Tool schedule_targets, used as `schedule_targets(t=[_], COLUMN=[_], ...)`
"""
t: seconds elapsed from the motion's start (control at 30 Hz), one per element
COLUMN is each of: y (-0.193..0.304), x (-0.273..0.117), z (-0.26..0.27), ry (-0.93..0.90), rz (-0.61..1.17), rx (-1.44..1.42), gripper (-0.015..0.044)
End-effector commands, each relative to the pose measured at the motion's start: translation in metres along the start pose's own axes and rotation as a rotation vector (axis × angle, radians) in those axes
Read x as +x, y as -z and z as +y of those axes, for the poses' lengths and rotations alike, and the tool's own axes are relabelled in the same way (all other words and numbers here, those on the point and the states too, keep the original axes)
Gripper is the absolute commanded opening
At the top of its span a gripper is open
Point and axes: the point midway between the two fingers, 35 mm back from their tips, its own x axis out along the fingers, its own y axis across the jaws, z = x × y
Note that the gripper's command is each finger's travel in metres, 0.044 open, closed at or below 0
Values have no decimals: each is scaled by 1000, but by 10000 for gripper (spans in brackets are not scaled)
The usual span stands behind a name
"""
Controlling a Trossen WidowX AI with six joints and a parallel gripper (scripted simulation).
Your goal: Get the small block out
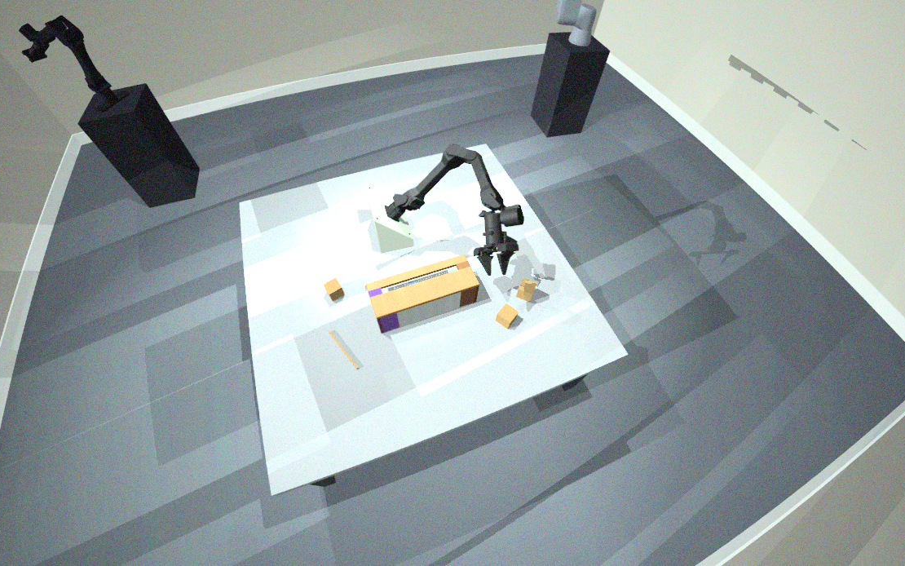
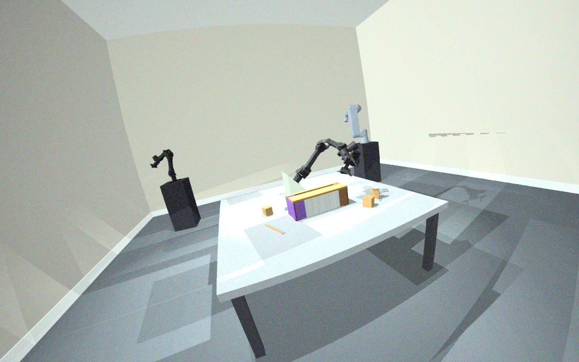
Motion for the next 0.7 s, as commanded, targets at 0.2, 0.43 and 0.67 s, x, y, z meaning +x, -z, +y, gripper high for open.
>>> schedule_targets(t=[0.2,0.43,0.67], y=[135,190,192], x=[3,-45,-51], z=[105,177,183], ry=[-552,-921,-948], rz=[145,15,-8], rx=[-132,-53,-37], gripper=[400,400,400])
